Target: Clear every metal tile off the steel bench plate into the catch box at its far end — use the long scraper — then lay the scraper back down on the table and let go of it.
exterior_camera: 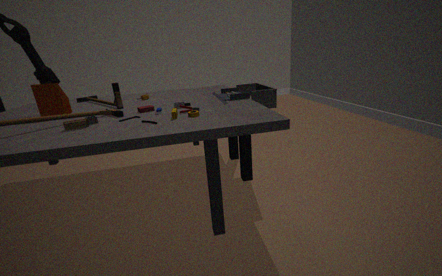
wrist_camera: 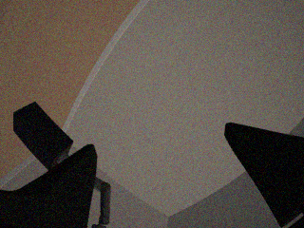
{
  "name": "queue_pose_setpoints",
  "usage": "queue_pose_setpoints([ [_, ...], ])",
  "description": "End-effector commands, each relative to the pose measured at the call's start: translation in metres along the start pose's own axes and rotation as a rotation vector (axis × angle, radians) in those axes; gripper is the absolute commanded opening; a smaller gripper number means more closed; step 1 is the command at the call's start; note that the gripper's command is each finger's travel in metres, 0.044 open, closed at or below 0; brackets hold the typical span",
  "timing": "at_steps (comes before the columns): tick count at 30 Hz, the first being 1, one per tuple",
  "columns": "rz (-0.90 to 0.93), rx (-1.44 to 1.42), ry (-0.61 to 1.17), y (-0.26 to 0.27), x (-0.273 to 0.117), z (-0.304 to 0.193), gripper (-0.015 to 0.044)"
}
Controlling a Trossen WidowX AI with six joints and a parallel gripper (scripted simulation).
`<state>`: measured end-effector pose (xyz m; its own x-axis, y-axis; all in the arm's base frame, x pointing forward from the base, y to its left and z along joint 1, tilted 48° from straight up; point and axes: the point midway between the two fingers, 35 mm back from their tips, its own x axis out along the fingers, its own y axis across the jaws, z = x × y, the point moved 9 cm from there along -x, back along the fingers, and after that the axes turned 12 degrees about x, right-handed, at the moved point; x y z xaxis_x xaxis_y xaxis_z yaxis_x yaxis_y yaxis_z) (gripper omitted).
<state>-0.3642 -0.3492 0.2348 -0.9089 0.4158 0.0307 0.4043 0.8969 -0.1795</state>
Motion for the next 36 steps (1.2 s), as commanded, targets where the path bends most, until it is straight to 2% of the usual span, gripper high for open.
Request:
queue_pose_setpoints([
  [1, 0.005, 0.002, 0.0, 0.0, 0.0, 0.0, 0.044],
  [6, 0.005, 0.002, 0.0, 0.0, 0.0, 0.0, 0.044],
  [23, -0.201, -0.327, -0.038, -0.021, -0.043, 0.016, 0.0],
  [36, -0.381, -0.599, -0.039, -0.034, -0.083, 0.03, 0.0],
])
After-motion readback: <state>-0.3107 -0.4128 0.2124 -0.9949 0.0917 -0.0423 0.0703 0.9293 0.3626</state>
